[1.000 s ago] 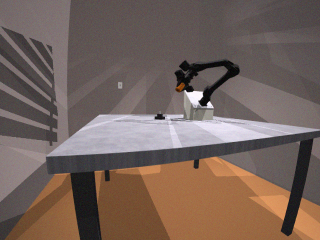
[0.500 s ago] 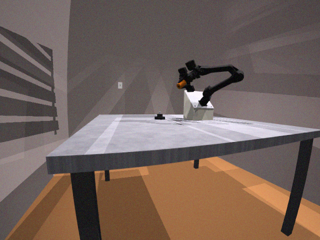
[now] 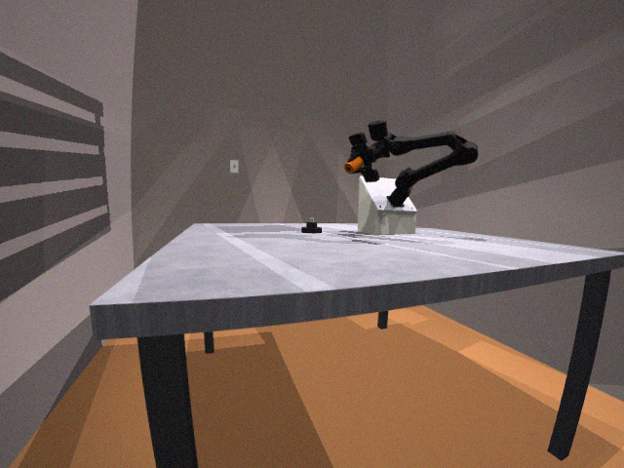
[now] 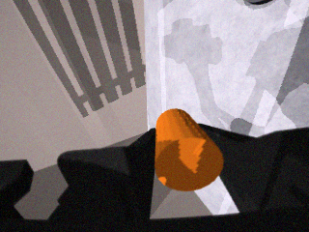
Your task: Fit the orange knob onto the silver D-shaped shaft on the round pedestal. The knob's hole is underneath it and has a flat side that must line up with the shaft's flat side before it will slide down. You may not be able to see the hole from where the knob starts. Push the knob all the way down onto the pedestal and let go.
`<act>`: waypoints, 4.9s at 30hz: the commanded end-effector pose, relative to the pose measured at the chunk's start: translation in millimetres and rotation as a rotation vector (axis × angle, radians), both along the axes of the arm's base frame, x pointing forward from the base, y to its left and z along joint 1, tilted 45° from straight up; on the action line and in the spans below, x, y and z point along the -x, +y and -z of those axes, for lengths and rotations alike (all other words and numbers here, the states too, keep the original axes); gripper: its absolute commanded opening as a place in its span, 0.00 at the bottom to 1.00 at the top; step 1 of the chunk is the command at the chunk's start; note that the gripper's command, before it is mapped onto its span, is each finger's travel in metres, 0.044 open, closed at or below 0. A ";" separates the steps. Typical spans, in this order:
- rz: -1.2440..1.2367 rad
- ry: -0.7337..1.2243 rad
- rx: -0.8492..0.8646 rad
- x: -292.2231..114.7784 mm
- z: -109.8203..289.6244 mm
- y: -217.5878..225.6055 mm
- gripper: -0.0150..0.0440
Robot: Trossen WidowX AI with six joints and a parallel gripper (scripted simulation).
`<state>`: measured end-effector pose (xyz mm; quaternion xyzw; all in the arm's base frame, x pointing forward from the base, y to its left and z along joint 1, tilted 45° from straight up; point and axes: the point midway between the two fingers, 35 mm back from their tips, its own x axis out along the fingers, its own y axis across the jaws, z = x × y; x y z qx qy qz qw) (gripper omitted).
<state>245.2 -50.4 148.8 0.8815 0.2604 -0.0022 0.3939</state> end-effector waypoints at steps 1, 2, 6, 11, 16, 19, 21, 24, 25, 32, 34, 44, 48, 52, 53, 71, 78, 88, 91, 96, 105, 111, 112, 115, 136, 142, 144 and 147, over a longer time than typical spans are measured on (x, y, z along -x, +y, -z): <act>-0.002 -0.005 0.009 -0.5 -1.2 -0.5 0.25; -0.002 -0.005 0.009 -0.5 -1.2 -0.5 0.25; -0.002 -0.005 0.009 -0.5 -1.2 -0.5 0.25; -0.002 -0.005 0.009 -0.5 -1.2 -0.5 0.25; -0.002 -0.005 0.009 -0.5 -1.2 -0.5 0.25; -0.002 -0.005 0.009 -0.5 -1.2 -0.5 0.25; -0.002 -0.005 0.009 -0.5 -1.2 -0.5 0.25; -0.002 -0.005 0.009 -0.5 -1.2 -0.5 0.25; -0.002 -0.005 0.009 -0.5 -1.2 -0.5 0.25; -0.002 -0.005 0.009 -0.9 1.7 3.1 0.25; -0.010 0.003 0.011 -1.4 2.7 4.2 0.25; -0.105 0.110 0.042 -7.8 12.4 13.2 0.25; -0.155 0.165 0.058 -10.8 16.7 17.7 0.25; -0.212 0.226 0.076 -14.0 21.2 22.8 0.25; -0.227 0.242 0.080 -14.8 22.3 24.2 0.25; -0.509 0.527 0.161 -28.0 42.6 50.0 0.25; -0.629 0.637 0.197 -31.7 50.4 60.9 0.25; -0.700 0.700 0.223 -37.2 66.9 76.7 0.25; -0.701 0.701 0.226 -40.5 77.5 85.6 0.25; -0.703 0.703 0.229 -45.3 94.7 100.7 0.25; -0.710 0.704 0.228 -51.2 124.5 128.3 0.25; -0.716 0.703 0.223 -53.6 143.5 146.8 0.25; -0.718 0.703 0.222 -53.9 146.7 149.9 0.25; -0.721 0.703 0.219 -54.8 153.8 156.7 0.25; -0.723 0.700 0.225 -54.0 153.4 155.7 0.66; -0.723 0.700 0.225 -54.0 153.4 155.7 0.66; -0.723 0.700 0.225 -54.0 153.4 155.7 0.66; -0.723 0.700 0.225 -54.0 153.4 155.7 0.66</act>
